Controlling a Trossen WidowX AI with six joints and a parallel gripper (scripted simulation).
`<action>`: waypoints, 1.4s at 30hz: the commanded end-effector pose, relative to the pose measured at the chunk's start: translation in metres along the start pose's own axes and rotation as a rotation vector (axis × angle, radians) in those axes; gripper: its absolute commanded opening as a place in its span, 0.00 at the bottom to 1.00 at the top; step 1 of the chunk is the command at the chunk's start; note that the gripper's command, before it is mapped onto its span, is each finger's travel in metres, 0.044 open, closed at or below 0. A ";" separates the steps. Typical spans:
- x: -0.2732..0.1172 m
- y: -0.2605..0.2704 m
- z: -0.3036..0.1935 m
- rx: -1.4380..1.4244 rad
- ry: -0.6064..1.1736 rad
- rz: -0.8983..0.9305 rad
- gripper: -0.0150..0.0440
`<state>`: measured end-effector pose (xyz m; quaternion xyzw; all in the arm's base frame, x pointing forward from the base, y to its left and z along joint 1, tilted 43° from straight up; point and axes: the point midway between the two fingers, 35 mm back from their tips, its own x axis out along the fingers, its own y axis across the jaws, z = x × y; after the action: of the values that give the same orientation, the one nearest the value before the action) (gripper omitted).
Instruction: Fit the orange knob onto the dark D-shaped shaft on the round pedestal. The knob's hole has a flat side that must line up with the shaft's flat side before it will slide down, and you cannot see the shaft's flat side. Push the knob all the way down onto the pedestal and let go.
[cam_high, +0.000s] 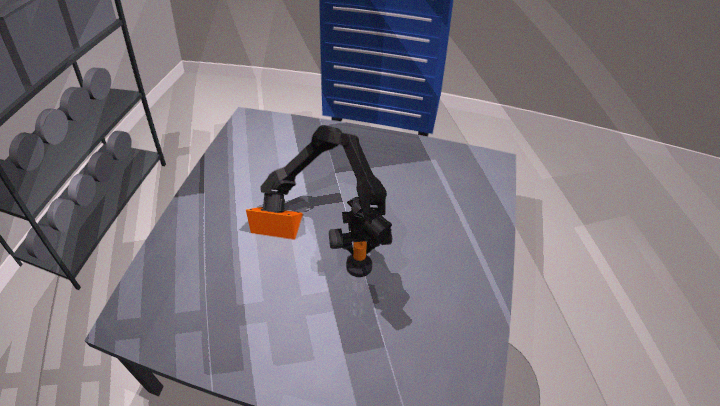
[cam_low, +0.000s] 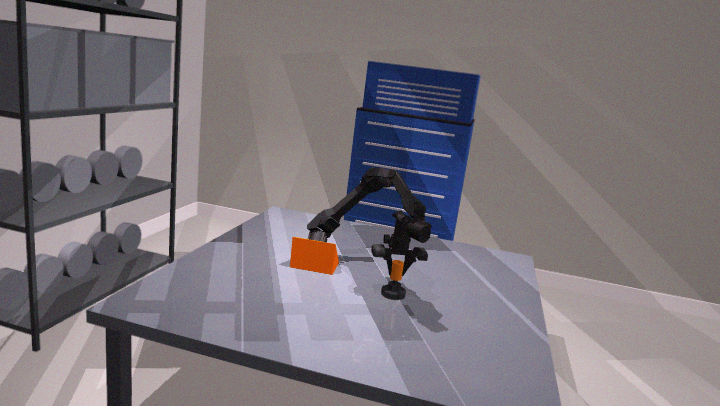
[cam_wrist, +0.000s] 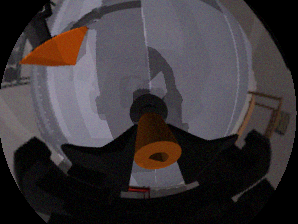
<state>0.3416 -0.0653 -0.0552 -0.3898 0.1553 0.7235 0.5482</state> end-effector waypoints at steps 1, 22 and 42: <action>-0.003 -0.004 -0.002 0.245 0.008 -0.003 0.25; -0.001 -0.006 -0.003 1.691 0.004 -0.009 0.25; -0.003 -0.006 -0.007 2.214 0.002 -0.012 0.25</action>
<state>0.3454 -0.0663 -0.0572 0.2812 0.7056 0.2264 0.6097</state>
